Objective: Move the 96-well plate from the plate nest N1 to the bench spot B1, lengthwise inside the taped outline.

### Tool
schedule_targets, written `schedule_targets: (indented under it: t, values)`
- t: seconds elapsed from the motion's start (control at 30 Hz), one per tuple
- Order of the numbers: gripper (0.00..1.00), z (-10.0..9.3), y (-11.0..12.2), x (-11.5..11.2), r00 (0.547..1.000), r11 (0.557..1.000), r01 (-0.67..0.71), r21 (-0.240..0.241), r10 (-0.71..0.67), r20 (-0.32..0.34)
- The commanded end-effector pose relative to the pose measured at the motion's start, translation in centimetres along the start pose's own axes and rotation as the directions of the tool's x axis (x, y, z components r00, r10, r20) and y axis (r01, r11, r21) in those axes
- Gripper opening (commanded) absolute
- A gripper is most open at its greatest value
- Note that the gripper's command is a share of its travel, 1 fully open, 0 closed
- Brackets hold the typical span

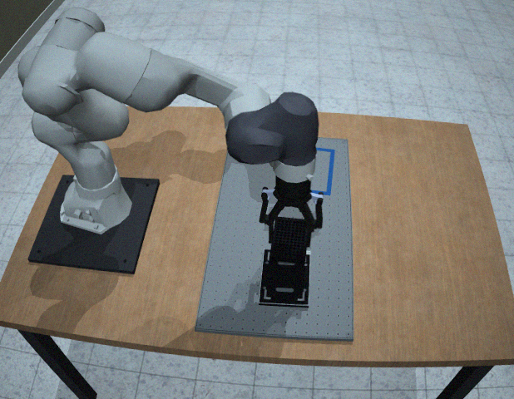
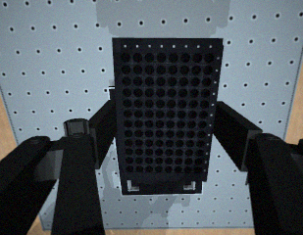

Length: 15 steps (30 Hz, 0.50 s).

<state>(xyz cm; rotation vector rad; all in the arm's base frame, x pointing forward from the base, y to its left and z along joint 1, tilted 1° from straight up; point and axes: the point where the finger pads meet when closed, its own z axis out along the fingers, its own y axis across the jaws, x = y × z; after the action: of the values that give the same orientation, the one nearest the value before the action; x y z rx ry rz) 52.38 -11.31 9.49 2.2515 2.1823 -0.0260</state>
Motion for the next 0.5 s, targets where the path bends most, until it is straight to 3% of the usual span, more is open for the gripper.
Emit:
schedule_targets:
  t: [0.0,0.47]
  values:
    - [0.60,-0.1,0.3,1.2,0.999,0.999,-0.034,-0.006,0.034,-0.001]
    - [0.60,0.0,0.5,5.2,0.999,0.999,-0.034,-0.006,0.034,-0.001]
